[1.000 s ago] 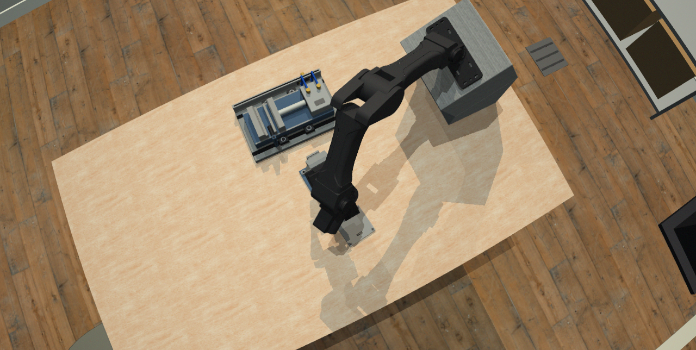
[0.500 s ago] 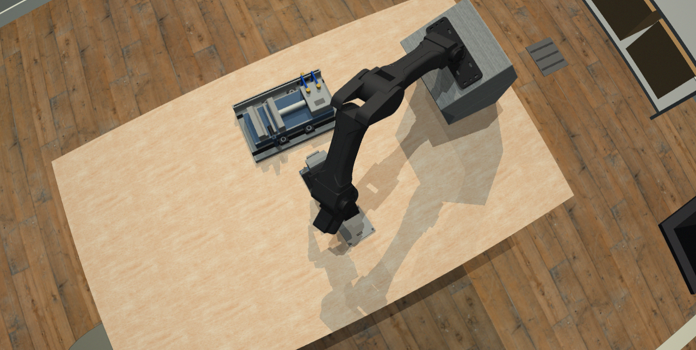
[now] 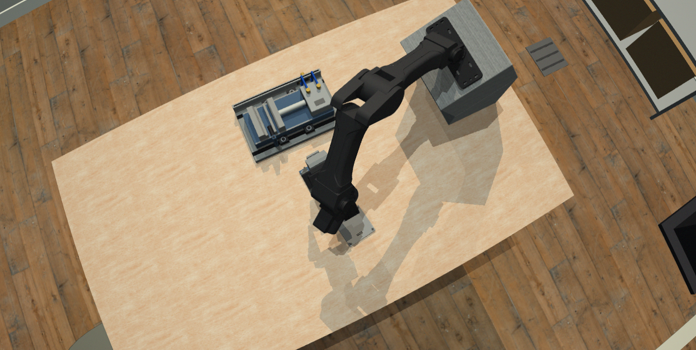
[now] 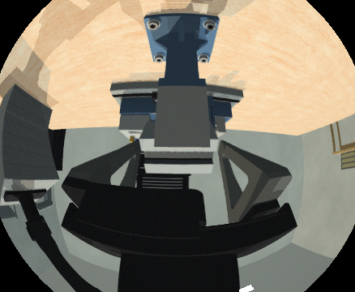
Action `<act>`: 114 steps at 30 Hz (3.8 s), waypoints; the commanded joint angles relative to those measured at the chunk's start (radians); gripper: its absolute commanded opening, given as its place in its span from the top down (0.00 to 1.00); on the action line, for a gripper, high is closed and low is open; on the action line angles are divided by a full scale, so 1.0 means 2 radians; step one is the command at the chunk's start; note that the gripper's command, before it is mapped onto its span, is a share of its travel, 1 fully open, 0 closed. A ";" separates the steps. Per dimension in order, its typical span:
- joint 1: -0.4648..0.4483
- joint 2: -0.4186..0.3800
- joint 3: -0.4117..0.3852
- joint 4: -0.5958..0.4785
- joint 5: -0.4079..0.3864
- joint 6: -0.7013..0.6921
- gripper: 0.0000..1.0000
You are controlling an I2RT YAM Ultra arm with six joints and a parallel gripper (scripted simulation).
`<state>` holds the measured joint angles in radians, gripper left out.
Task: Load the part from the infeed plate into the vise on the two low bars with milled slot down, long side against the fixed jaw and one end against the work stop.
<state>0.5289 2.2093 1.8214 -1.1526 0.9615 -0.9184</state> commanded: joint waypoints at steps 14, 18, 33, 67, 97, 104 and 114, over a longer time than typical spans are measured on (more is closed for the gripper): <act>0.001 -0.007 0.013 0.005 0.006 -0.002 0.19; 0.001 -0.007 0.013 0.005 0.006 -0.002 0.19; 0.001 -0.007 0.013 0.005 0.006 -0.002 0.19; 0.000 -0.001 -0.006 0.011 0.006 -0.003 0.19; -0.008 -0.037 -0.042 0.053 -0.024 -0.035 0.19; -0.011 -0.050 -0.057 0.073 -0.038 -0.052 0.19; -0.019 -0.070 -0.079 0.101 -0.060 -0.076 0.19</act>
<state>0.4973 2.1181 1.6810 -0.9859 0.8619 -1.0409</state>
